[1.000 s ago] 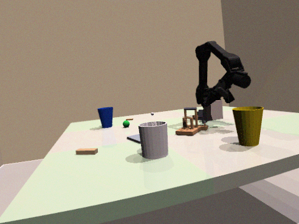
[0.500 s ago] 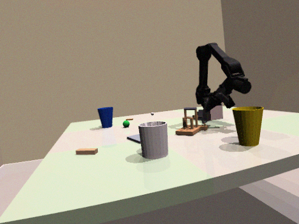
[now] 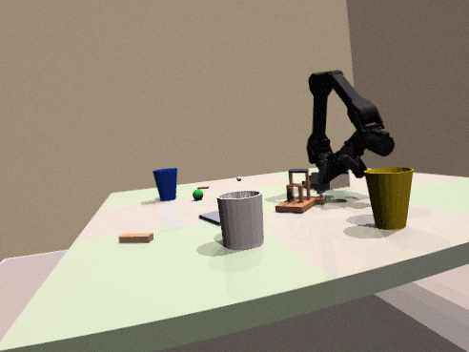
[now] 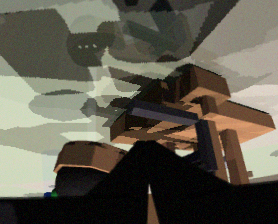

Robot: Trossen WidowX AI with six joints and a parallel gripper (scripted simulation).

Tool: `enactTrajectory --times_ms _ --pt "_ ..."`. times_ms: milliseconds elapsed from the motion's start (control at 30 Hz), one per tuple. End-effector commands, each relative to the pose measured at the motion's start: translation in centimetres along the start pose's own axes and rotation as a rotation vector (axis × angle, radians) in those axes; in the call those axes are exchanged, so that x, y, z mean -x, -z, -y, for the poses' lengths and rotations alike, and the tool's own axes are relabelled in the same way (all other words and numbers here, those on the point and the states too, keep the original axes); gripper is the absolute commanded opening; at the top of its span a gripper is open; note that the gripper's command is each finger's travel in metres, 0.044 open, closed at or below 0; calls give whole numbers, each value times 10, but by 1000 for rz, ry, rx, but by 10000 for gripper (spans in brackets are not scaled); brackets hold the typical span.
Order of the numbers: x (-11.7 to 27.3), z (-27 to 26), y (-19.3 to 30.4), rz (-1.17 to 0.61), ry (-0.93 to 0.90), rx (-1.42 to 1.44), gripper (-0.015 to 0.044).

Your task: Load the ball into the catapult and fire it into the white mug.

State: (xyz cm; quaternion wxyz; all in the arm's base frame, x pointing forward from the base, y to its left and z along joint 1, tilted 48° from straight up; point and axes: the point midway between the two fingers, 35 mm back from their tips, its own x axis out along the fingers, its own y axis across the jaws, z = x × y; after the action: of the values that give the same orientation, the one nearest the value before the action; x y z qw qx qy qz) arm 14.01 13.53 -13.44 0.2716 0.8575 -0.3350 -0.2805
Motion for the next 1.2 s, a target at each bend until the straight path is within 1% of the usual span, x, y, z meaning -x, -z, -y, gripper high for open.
enactTrajectory --times_ms 0,400,533,733,800,1033,1100,1167 --pt "-9 -3 -7 -7 -9 17 0" --pt "-18 -6 -17 -7 -9 17 0" --pt "-31 -7 -30 -8 -9 17 0" --pt "-29 -6 -30 -7 -9 17 0" --pt "-15 2 -24 -6 -5 14 0" --pt "76 25 13 -1 8 1 0" --pt "93 25 20 0 10 -2 0" --pt "99 25 22 0 10 -2 0"
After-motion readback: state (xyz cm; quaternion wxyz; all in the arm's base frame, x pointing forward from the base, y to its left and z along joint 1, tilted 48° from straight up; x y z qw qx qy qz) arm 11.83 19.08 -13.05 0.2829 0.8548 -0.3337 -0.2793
